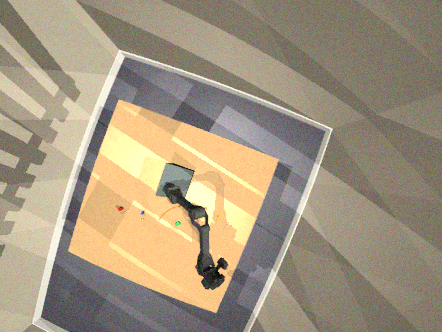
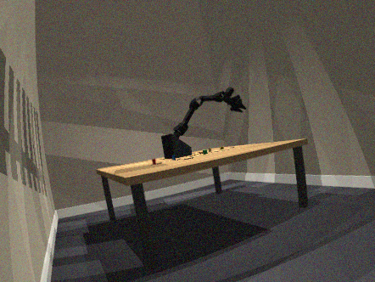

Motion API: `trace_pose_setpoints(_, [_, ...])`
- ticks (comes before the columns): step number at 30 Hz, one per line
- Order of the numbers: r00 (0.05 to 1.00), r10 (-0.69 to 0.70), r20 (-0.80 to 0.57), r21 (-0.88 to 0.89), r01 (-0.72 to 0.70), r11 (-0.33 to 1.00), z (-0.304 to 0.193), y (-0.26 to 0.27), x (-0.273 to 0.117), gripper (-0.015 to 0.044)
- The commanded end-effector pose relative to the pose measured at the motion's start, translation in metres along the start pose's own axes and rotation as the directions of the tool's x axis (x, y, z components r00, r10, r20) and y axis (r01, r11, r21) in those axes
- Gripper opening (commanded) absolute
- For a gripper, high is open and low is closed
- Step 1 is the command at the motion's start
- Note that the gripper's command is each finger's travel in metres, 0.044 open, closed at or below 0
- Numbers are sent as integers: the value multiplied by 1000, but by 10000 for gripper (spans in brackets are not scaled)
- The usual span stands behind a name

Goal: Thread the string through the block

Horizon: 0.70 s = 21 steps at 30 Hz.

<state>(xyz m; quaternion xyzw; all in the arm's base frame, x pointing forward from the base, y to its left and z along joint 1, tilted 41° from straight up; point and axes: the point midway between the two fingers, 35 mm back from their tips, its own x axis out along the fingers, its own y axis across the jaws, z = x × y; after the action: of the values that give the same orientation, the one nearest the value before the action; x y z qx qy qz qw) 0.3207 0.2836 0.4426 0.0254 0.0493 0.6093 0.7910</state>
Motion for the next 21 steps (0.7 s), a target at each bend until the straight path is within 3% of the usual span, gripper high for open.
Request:
trace_pose_setpoints(1, [990,-55,-133,-117,40,992,-68,-32,2,440])
trace_pose_setpoints(10, [925,-89,-368,-316,-35,948,-190,-60,-19,440])
trace_pose_setpoints(21, [788,-14,-615,-424,-315,849,-329,-48,-70,440])
